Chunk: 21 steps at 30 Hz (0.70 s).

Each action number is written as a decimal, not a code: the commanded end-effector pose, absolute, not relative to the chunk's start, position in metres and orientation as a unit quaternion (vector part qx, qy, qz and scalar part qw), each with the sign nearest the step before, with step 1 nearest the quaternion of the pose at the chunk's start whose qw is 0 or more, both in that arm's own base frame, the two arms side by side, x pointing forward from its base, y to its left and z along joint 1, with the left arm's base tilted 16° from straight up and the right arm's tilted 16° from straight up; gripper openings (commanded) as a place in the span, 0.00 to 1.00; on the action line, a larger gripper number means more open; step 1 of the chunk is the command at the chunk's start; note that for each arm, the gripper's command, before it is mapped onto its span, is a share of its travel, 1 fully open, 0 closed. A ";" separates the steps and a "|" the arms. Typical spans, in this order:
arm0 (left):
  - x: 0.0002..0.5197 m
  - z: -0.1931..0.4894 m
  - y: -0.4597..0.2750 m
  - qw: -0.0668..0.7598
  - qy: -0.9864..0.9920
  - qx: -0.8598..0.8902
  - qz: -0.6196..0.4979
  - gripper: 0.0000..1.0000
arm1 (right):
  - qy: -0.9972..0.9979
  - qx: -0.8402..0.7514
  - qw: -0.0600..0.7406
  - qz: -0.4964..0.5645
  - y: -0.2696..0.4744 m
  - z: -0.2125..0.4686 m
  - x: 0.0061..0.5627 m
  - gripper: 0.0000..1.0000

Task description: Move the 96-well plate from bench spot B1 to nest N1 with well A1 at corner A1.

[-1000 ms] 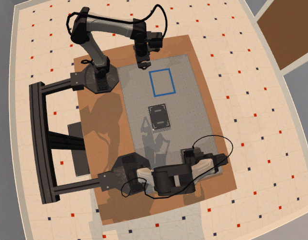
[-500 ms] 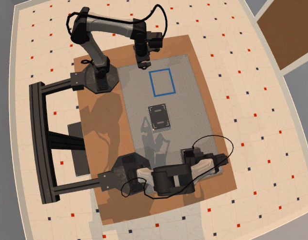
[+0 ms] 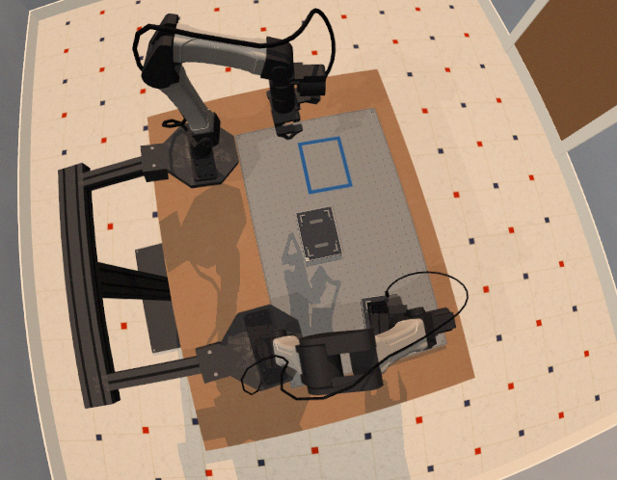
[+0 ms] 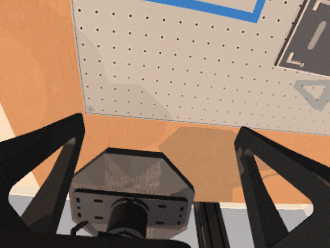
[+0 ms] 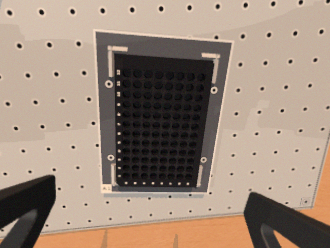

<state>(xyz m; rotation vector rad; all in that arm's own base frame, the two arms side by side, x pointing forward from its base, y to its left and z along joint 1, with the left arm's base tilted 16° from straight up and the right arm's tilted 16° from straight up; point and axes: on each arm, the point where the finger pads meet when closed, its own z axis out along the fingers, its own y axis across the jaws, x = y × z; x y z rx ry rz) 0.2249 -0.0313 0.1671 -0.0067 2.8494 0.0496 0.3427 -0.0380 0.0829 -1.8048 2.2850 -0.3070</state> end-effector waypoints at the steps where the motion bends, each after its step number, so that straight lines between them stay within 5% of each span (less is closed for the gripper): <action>1: 0.225 0.169 -0.032 0.147 0.989 0.001 0.014 1.00 | 0.817 -0.559 0.108 -0.092 -0.038 0.088 0.318 1.00; 21: 0.225 0.169 -0.032 0.147 0.989 0.001 0.014 1.00 | 0.946 -0.293 0.127 -0.053 -0.031 0.115 0.233 1.00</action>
